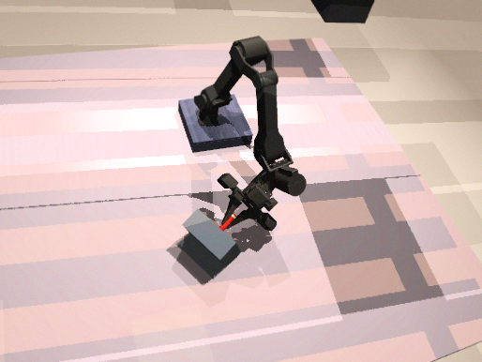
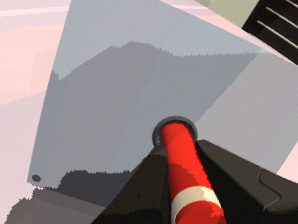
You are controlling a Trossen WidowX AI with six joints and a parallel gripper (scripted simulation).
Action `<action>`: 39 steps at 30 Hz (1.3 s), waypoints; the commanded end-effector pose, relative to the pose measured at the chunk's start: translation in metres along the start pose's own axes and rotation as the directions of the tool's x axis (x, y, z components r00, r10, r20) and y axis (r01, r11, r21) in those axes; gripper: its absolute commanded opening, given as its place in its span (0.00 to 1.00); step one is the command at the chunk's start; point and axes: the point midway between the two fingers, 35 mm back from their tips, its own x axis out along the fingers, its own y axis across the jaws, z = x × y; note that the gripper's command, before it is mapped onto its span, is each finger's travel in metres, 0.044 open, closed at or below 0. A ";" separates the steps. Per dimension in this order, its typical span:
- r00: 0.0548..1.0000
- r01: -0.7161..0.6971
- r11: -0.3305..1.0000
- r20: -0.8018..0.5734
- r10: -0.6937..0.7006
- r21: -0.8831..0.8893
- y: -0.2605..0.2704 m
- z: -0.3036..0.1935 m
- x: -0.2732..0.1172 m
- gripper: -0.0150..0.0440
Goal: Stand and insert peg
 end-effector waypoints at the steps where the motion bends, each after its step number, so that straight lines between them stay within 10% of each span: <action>1: 1.000 0.000 1.000 0.000 0.000 0.000 0.000 0.000 0.000 0.25; 19: 1.000 -0.001 1.000 -0.002 0.001 0.000 0.001 0.000 -0.003 1.00; 39: 1.000 -0.009 1.000 -0.019 0.009 0.001 0.006 -0.004 -0.025 1.00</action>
